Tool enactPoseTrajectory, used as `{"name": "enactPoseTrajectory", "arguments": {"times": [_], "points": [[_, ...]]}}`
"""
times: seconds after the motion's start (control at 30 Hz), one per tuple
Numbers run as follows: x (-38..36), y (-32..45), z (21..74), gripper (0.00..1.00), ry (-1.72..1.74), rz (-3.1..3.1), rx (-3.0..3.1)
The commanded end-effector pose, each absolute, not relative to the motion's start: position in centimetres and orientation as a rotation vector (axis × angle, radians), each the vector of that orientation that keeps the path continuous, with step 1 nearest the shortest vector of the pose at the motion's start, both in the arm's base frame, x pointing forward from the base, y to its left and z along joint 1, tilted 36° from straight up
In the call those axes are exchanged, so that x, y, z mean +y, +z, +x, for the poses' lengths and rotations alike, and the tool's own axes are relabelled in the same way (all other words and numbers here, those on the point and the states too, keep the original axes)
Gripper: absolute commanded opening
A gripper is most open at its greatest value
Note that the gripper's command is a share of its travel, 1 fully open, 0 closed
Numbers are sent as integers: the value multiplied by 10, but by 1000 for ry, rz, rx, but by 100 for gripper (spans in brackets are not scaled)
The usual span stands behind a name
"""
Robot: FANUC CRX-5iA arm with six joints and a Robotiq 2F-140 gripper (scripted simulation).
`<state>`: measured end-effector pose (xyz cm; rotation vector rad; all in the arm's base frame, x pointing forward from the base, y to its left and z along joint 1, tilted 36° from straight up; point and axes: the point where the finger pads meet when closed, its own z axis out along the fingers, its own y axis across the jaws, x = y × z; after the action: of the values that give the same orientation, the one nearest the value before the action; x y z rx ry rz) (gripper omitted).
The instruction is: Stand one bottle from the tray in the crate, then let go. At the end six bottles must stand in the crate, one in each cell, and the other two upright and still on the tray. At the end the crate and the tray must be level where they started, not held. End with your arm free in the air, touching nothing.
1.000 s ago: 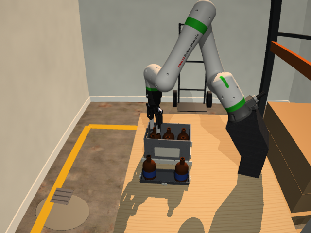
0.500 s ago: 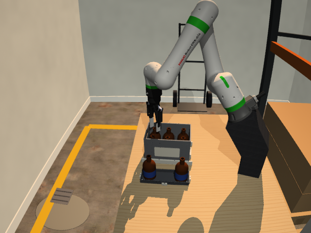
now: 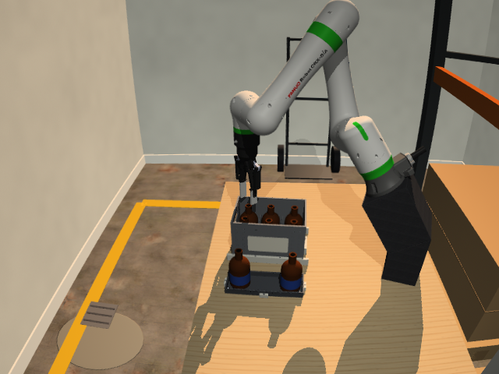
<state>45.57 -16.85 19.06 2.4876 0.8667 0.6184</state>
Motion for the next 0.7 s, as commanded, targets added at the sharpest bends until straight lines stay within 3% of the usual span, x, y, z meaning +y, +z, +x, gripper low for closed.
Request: {"name": "enactPoseTrajectory", "arguments": {"times": [0.0, 0.67], "points": [[-166, 198, 451, 38, 619, 2487, 867], [-159, 222, 435, 38, 619, 2487, 867]]}}
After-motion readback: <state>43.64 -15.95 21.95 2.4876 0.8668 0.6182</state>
